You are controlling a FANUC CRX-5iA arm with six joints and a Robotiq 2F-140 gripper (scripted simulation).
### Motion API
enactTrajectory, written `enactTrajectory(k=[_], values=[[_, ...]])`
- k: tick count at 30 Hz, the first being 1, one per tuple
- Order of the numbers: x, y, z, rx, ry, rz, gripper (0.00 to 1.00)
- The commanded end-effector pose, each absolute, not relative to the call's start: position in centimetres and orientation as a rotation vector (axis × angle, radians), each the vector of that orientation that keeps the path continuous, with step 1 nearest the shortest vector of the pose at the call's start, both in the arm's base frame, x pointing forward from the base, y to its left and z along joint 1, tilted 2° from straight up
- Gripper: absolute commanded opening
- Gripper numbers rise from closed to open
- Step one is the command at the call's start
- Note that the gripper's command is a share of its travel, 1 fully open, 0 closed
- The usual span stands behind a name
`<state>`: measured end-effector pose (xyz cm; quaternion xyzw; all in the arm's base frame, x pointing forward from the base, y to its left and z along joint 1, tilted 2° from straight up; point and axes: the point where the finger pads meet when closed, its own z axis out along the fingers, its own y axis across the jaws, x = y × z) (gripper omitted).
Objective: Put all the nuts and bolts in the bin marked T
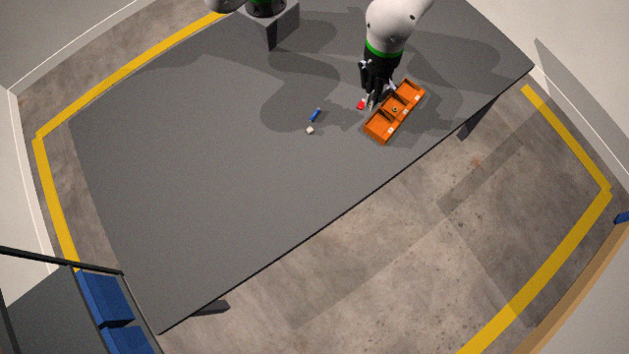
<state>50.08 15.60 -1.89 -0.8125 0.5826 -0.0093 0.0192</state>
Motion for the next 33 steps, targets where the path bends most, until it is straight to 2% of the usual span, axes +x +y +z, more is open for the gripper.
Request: enactTrajectory(k=[1,15,33], values=[[50.4,17.5,-1.8,-2.609,1.682,-0.033,0.07],[51.2,24.6,-1.7,-2.644,1.628,-0.034,0.07],[51.2,24.5,-2.1,-2.644,1.628,-0.034,0.07]])
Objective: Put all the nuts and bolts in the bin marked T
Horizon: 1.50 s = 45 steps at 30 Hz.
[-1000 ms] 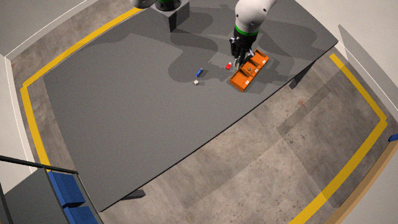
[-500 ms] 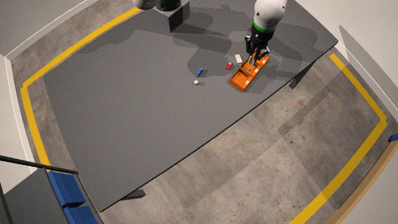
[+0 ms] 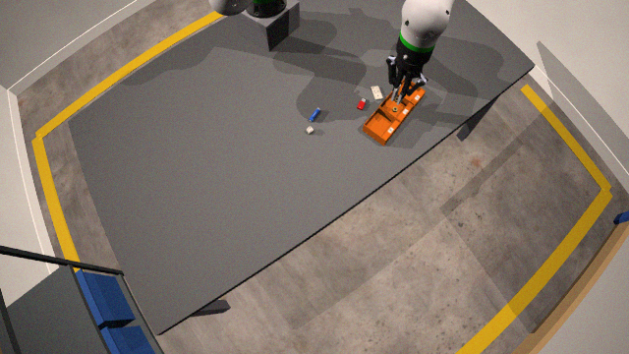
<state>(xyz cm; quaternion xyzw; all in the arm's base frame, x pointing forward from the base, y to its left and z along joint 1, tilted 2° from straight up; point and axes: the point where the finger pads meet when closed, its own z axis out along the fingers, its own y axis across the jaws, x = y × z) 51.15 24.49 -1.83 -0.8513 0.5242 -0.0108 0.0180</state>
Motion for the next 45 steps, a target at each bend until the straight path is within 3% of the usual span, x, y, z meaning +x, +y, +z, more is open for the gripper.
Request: enactTrajectory(k=[1,34,35,45], values=[[51.2,24.5,-2.3,-2.644,1.628,-0.034,0.07],[51.3,24.5,-6.0,-2.644,1.628,-0.034,0.07],[51.3,24.5,-6.0,-2.644,1.628,-0.034,0.19],[51.3,24.5,-6.0,-2.644,1.628,-0.034,0.19]])
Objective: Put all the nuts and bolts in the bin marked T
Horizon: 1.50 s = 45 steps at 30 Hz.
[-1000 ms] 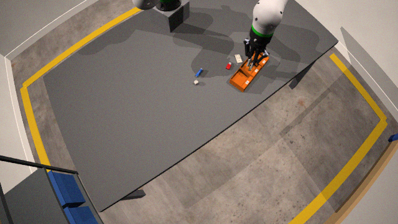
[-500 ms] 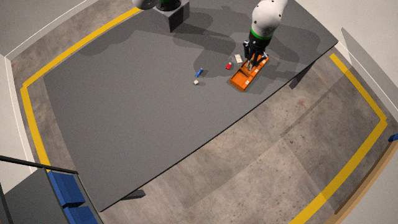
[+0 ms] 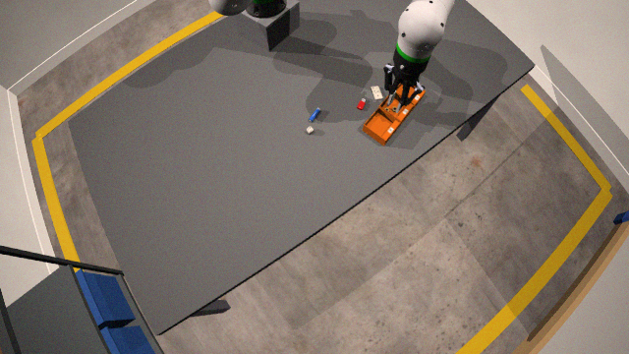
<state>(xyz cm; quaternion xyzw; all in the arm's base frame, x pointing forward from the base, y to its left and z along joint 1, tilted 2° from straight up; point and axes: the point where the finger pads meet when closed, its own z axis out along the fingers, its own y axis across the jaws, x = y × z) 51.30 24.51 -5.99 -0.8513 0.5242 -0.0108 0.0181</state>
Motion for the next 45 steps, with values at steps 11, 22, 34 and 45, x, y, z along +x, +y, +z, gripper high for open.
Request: enactTrajectory(k=[11,22,34,45], values=[[51.3,24.5,-5.4,-2.644,1.628,-0.034,0.19],[51.3,24.5,-4.2,-2.644,1.628,-0.034,0.19],[51.2,24.4,-1.8,-2.644,1.628,-0.034,0.19],[51.1,24.4,0.3,-2.644,1.628,-0.034,1.00]])
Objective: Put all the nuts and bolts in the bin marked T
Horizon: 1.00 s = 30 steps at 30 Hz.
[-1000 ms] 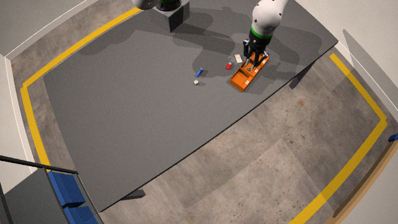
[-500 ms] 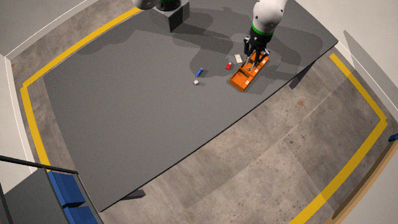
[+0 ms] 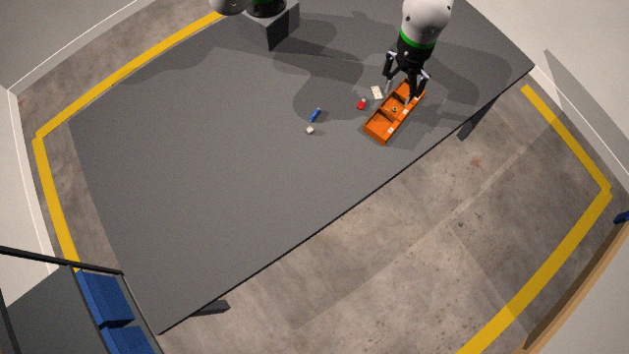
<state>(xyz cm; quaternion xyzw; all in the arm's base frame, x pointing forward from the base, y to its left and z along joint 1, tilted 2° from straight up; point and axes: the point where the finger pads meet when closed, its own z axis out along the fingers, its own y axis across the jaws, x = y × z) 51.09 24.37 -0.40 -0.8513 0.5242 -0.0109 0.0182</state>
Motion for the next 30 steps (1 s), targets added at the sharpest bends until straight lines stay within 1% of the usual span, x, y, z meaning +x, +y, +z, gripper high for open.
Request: enactTrajectory(k=[1,30], values=[[51.1,24.4,0.7,-2.644,1.628,-0.034,1.00],[50.7,24.2,10.2,-2.644,1.628,-0.034,1.00]])
